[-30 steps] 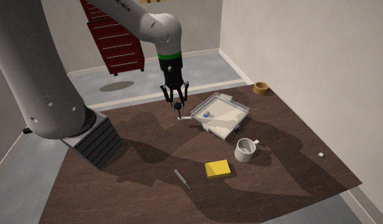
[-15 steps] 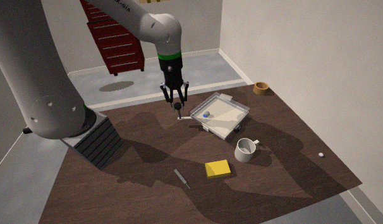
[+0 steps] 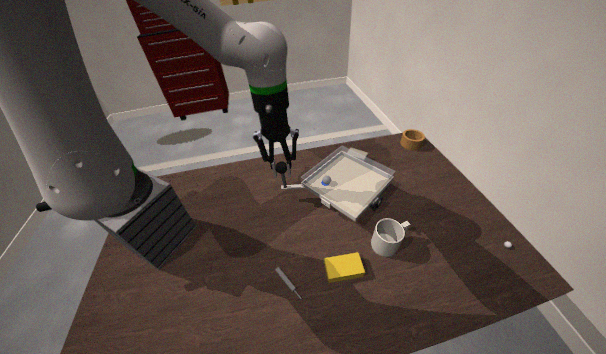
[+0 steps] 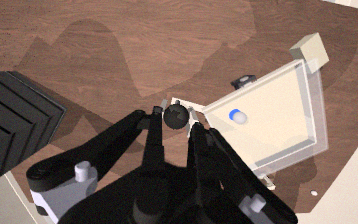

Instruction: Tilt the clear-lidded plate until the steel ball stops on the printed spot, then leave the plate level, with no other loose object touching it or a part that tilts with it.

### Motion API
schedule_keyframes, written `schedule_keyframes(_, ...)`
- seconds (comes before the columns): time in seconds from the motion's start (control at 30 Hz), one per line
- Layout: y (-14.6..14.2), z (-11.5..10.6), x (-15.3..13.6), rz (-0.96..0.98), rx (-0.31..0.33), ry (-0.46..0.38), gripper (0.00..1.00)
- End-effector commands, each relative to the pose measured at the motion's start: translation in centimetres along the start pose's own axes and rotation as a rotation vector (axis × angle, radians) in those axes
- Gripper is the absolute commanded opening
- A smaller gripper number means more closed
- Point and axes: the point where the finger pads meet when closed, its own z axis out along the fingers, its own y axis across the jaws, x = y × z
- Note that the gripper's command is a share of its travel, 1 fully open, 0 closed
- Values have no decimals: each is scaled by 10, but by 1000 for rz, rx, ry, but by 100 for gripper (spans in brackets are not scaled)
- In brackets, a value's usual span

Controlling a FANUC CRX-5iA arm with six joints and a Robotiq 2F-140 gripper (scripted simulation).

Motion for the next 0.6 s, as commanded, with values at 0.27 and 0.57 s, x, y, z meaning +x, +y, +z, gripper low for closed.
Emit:
schedule_keyframes(0.27,1,-3,0,0,0,0,10)
schedule_keyframes(0.57,1,-4,0,0,0,0,10)
